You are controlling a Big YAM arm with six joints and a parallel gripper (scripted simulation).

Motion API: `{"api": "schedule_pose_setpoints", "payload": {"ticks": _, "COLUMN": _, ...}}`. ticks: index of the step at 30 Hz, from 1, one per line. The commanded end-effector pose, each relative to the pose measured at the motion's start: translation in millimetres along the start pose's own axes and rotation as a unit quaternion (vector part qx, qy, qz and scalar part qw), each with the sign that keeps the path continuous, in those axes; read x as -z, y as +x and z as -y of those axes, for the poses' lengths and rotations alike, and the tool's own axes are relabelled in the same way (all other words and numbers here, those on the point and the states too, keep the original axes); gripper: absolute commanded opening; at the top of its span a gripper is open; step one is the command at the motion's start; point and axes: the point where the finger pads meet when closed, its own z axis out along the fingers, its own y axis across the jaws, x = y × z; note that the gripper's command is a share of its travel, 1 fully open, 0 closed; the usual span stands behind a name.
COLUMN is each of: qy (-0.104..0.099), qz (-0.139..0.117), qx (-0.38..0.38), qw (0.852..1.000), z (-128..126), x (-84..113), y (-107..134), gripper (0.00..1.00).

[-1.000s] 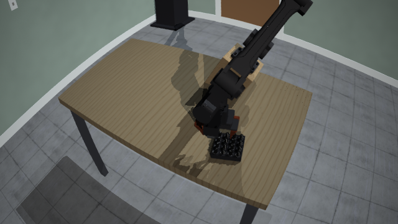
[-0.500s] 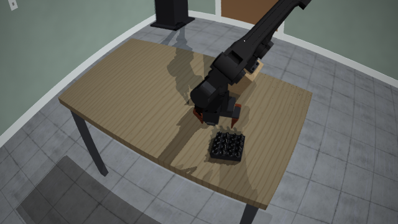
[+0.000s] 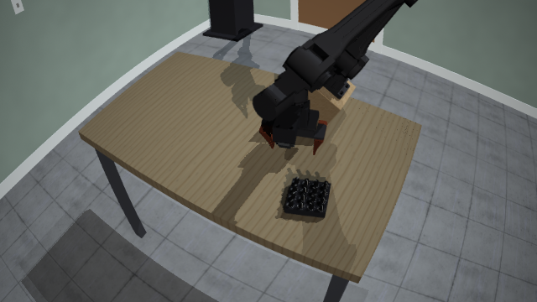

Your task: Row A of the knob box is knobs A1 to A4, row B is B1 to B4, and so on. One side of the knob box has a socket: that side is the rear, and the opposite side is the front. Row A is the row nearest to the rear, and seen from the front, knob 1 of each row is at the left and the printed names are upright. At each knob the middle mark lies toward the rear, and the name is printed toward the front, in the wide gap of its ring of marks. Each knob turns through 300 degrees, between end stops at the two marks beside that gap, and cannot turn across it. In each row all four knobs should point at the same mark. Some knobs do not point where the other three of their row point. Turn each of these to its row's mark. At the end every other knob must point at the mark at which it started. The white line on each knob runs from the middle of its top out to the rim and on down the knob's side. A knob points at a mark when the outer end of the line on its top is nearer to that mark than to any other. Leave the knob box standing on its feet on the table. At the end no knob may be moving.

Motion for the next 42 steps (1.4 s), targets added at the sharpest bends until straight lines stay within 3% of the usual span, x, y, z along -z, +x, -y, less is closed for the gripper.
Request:
{"api": "schedule_pose_setpoints", "payload": {"ticks": 1, "qy": 0.012, "qz": 0.025, "qx": 0.017, "qw": 0.999, "z": 6.5, "x": 30.7, "y": -24.1, "gripper": 1.0}}
{"api": "schedule_pose_setpoints", "payload": {"ticks": 6, "qy": 0.011, "qz": 0.023, "qx": 0.029, "qw": 0.999, "z": -2.7, "x": 30.7, "y": -26.5, "gripper": 1.0}}
{"api": "schedule_pose_setpoints", "payload": {"ticks": 42, "qy": 0.013, "qz": 0.026, "qx": 0.028, "qw": 0.999, "z": -2.0, "x": 31.0, "y": -28.2, "gripper": 1.0}}
